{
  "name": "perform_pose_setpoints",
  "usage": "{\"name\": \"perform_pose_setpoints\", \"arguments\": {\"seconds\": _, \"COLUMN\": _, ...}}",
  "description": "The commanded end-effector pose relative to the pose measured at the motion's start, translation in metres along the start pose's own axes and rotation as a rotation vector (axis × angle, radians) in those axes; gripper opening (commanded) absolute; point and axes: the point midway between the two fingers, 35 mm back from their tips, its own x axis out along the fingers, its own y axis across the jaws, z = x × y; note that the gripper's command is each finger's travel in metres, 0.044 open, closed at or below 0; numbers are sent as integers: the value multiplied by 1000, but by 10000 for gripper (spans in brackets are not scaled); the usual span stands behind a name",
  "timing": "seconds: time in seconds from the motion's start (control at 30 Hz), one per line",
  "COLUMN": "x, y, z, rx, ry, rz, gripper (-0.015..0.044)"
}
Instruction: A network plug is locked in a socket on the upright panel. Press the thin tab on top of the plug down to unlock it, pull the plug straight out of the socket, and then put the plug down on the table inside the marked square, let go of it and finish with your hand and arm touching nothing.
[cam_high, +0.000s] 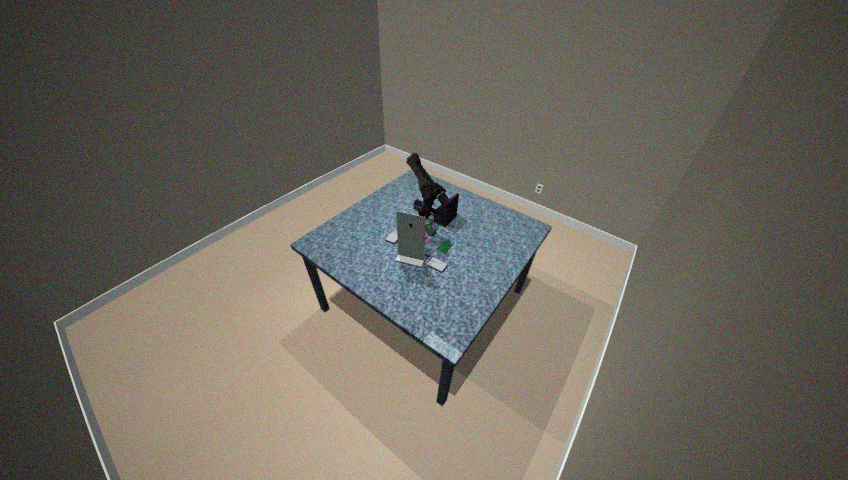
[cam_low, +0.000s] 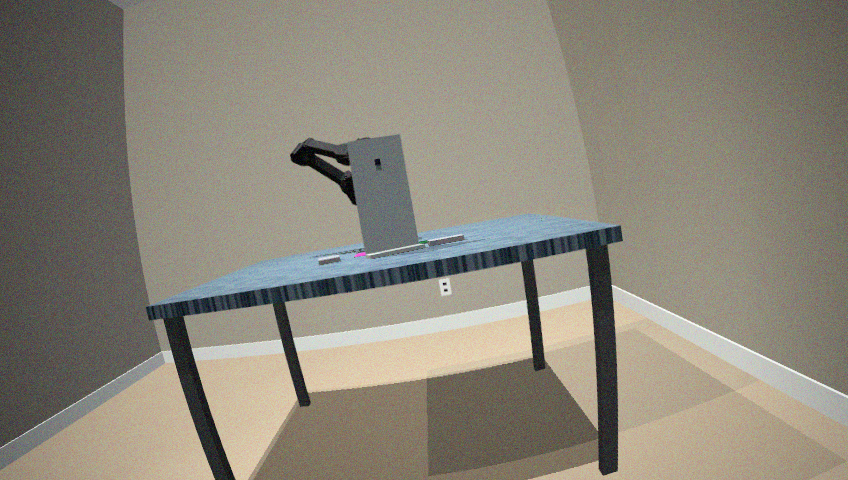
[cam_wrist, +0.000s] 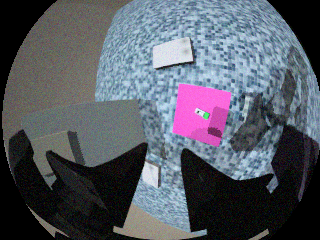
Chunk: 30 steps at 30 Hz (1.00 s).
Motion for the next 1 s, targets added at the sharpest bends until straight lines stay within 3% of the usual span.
{"name": "perform_pose_setpoints", "arguments": {"seconds": 0.0, "x": -10, "y": 8, "z": 0, "rx": 7, "ry": -2, "rz": 7, "gripper": 156}}
{"name": "perform_pose_setpoints", "arguments": {"seconds": 0.7, "x": -62, "y": 35, "z": 9, "rx": 7, "ry": -19, "rz": 25, "gripper": 156}}
{"name": "perform_pose_setpoints", "arguments": {"seconds": 0.97, "x": -62, "y": 35, "z": 9, "rx": 7, "ry": -19, "rz": 25, "gripper": 366}}
